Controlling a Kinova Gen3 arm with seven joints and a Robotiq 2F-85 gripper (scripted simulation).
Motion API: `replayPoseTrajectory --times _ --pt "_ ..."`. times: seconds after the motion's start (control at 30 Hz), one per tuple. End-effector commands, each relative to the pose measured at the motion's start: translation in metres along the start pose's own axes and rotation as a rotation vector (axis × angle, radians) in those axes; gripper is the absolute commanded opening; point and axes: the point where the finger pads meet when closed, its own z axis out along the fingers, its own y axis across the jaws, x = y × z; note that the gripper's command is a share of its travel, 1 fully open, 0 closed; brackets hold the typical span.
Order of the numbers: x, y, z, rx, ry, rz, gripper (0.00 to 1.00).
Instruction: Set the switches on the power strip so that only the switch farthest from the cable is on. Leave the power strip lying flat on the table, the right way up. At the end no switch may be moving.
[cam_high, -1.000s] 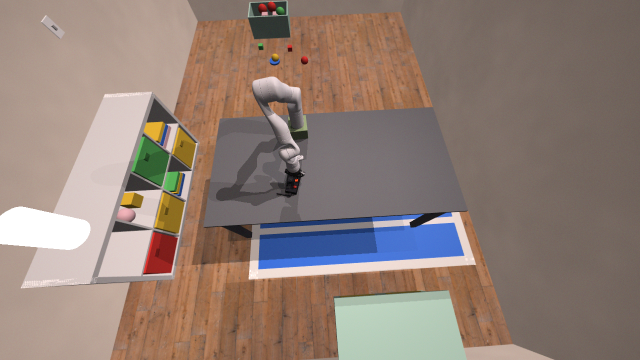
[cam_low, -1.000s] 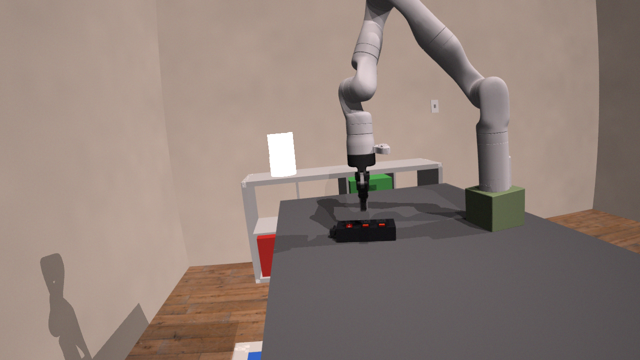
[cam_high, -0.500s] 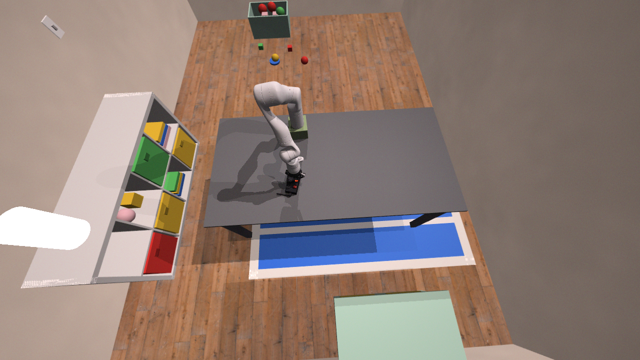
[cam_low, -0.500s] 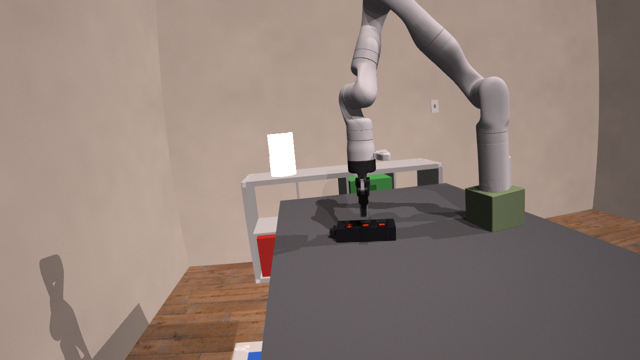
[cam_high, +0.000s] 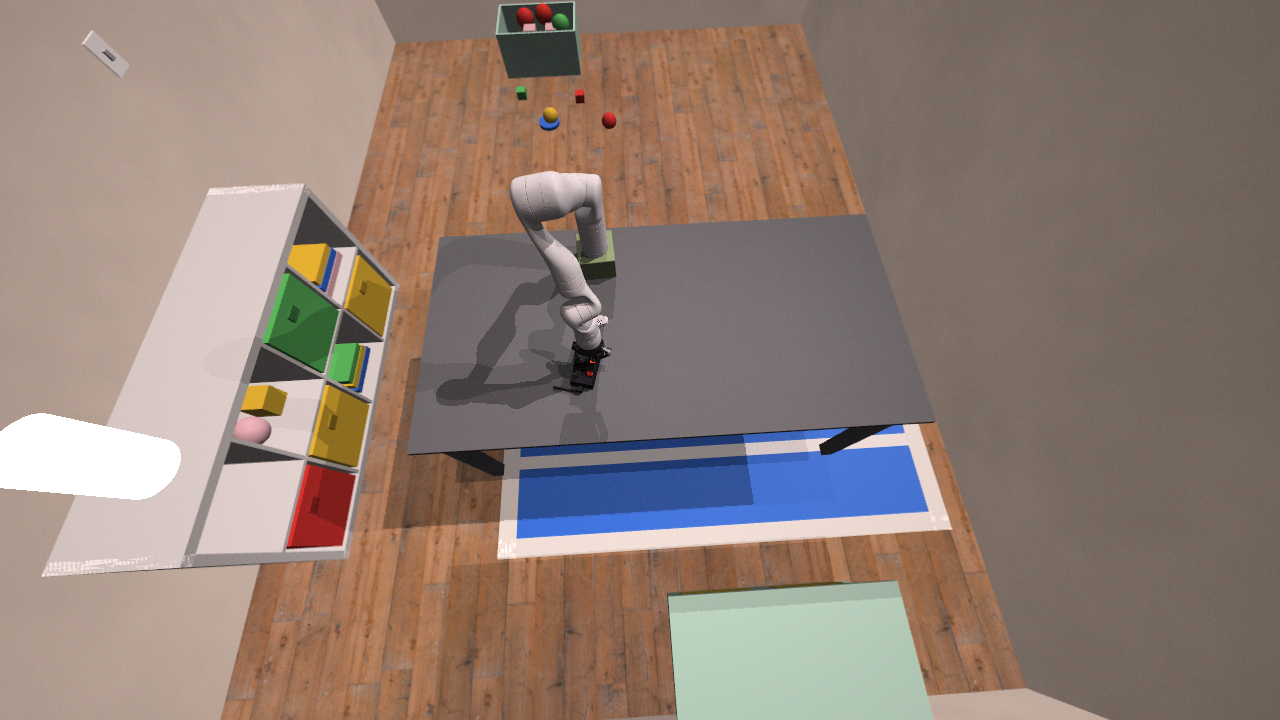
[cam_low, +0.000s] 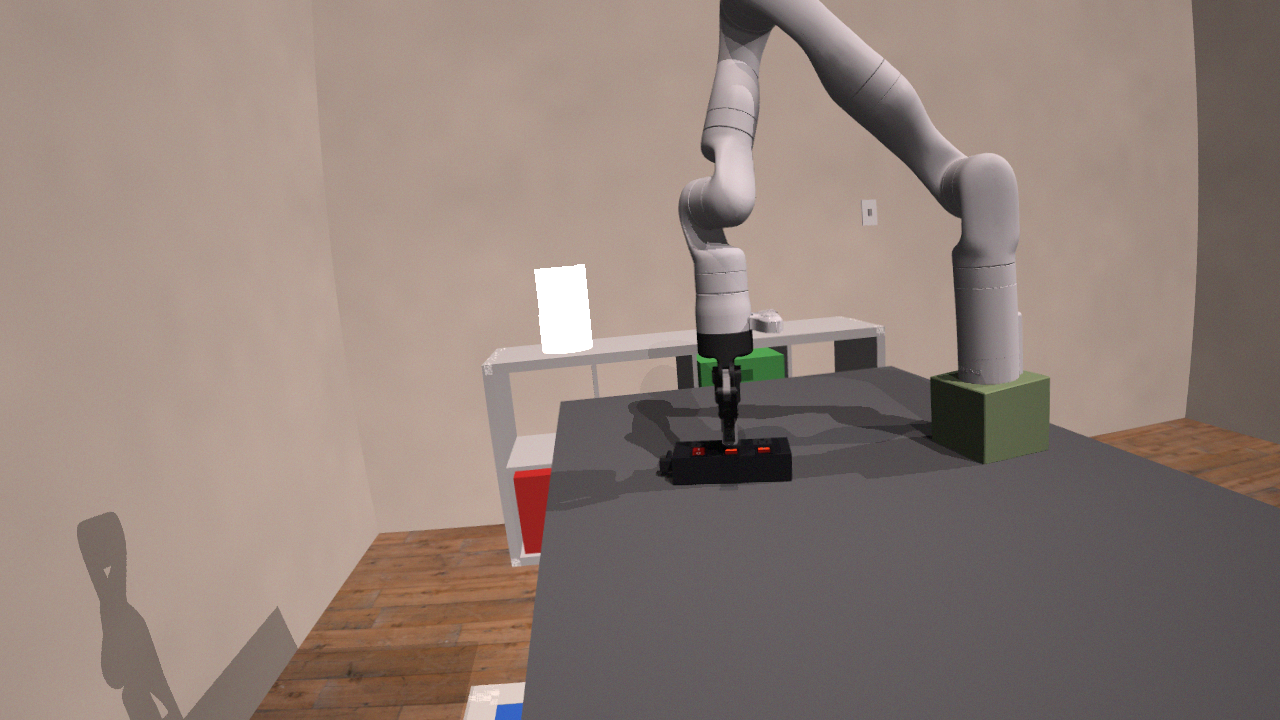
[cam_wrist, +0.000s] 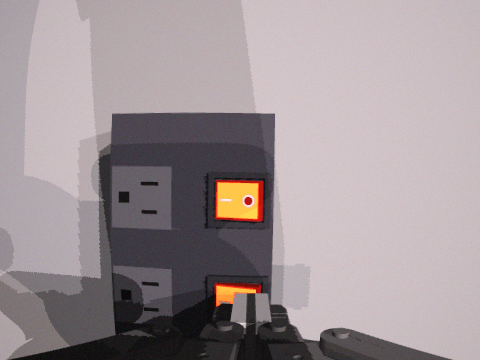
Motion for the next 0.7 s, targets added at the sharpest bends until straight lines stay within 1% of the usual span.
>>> replayPoseTrajectory --times 0.0,0.67 --pt "0.0007 0.0007 0.0020 0.000 0.002 -0.002 0.00" --pt "0.0008 0.0007 0.0041 0.000 0.002 -0.002 0.00"
